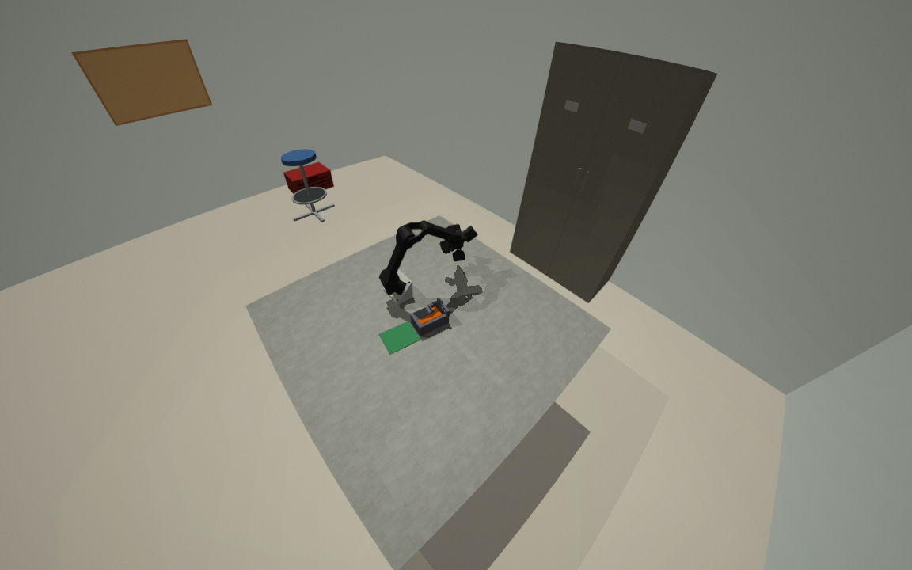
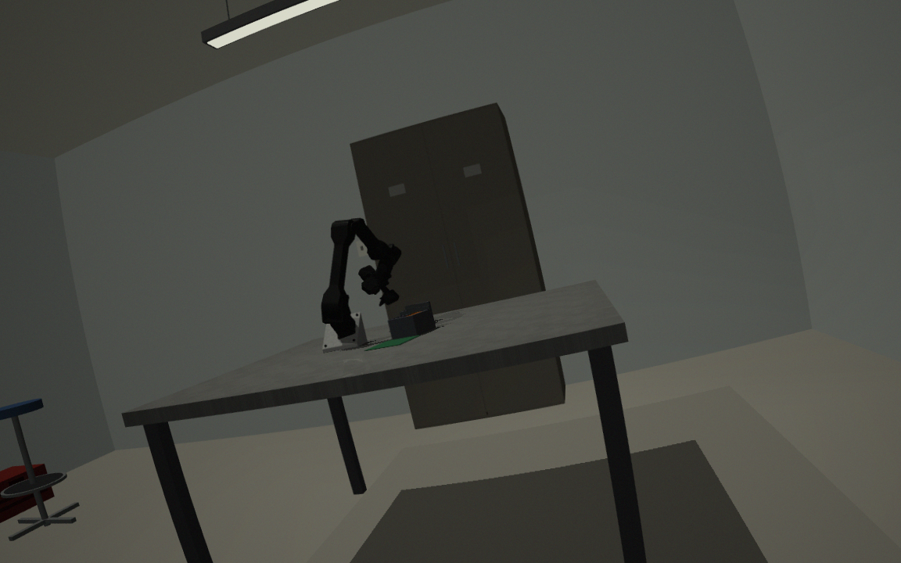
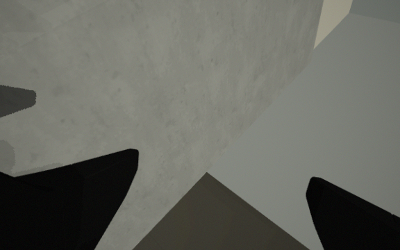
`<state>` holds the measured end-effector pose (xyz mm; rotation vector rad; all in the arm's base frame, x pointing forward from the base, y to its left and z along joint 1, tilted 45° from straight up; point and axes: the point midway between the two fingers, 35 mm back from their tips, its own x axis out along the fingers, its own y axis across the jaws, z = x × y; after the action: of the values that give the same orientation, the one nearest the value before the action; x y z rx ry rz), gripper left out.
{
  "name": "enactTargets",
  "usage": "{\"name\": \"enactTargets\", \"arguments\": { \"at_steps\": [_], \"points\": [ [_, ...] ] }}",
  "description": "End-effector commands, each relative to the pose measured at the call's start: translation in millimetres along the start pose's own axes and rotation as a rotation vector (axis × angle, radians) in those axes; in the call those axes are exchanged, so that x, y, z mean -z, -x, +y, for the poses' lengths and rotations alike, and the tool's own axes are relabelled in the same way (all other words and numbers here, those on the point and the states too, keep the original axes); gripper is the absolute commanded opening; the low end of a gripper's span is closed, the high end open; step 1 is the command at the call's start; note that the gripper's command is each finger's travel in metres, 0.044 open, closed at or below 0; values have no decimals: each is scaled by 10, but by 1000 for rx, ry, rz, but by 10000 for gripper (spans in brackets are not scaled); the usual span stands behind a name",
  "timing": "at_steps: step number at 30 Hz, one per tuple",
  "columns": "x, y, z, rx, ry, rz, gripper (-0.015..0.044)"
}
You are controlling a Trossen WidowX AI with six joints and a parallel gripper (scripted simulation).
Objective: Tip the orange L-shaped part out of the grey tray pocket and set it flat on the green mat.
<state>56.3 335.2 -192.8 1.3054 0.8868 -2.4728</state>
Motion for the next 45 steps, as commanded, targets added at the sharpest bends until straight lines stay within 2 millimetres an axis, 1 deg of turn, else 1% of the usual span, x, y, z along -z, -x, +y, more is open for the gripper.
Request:
{"name": "enactTargets", "arguments": {
  "at_steps": [1, 3, 4, 8, 9, 13, 17, 30, 36, 41, 42, 45],
  "points": [
    [4, 12, 7, -4, -19, 2, 374],
    [23, 73, 44, -23, -114, 13, 321],
    [37, 121, 74, -38, -189, 22, 295],
    [95, 413, 259, -115, -627, 91, 190],
    [103, 494, 310, -133, -743, 114, 180],
    [108, 827, 524, -190, -1204, 223, 180],
    [69, 1163, 735, -219, -1640, 358, 180],
    [-100, 1763, 1105, -198, -2358, 670, 180],
    [-221, 2053, 1274, -140, -2675, 857, 180],
    [-344, 2299, 1413, -60, -2924, 1041, 180],
    [-370, 2348, 1440, 39, 2932, -1067, 180],
    [-454, 2497, 1520, -29, 2749, -1067, 180]
  ]
}}
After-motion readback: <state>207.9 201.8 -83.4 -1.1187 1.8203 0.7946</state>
